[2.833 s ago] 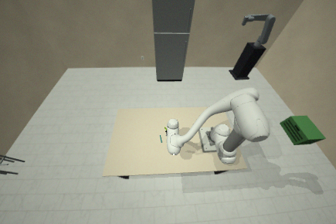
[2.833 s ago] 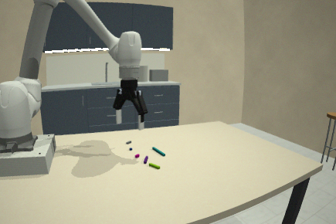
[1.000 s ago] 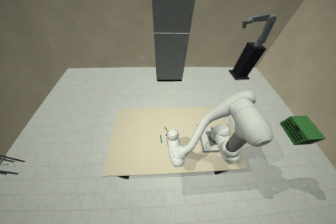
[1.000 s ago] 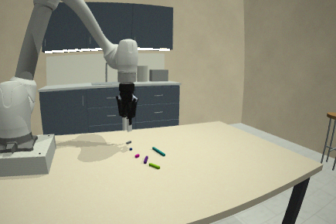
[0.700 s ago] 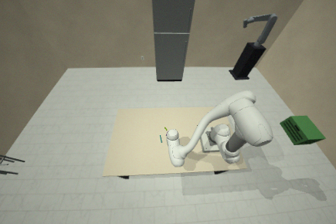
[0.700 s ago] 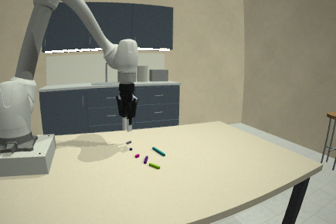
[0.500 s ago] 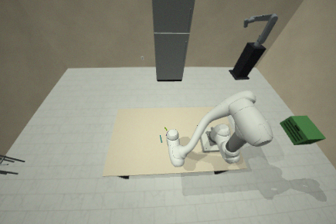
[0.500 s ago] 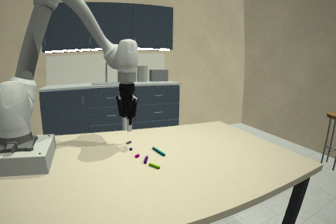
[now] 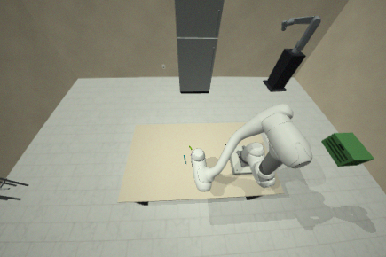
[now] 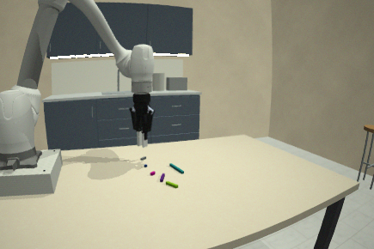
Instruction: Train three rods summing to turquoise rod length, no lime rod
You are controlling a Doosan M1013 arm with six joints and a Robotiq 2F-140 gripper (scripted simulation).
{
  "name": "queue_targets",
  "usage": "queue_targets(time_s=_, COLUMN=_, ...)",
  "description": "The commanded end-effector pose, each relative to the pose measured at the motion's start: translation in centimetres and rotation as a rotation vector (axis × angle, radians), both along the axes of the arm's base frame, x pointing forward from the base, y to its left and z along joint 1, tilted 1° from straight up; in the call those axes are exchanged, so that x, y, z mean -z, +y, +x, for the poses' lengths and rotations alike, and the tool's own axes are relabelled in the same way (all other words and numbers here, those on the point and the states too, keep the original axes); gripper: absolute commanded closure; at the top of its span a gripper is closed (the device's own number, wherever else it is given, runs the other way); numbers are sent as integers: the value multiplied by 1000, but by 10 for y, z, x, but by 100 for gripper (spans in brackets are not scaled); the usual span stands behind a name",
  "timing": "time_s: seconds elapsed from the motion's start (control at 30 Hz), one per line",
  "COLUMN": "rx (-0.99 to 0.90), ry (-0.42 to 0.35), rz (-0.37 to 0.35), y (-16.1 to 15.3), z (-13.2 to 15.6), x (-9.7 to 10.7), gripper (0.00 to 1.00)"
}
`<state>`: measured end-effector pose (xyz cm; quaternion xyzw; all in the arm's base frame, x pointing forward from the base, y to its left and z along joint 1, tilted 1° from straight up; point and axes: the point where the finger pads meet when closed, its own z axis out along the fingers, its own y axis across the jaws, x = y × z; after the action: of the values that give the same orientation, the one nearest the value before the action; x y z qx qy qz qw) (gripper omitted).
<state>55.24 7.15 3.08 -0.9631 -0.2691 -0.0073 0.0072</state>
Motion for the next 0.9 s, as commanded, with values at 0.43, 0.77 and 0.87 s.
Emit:
queue_targets(time_s=0.43, rx=-2, ry=-4, rz=-1, y=2, z=3, x=21, gripper=85)
queue_targets(time_s=0.77, rx=-2, ry=-4, rz=-1, y=3, z=3, x=33, gripper=85)
queue_targets(time_s=0.87, rx=-2, ry=-4, rz=-1, y=3, z=3, x=37, gripper=85)
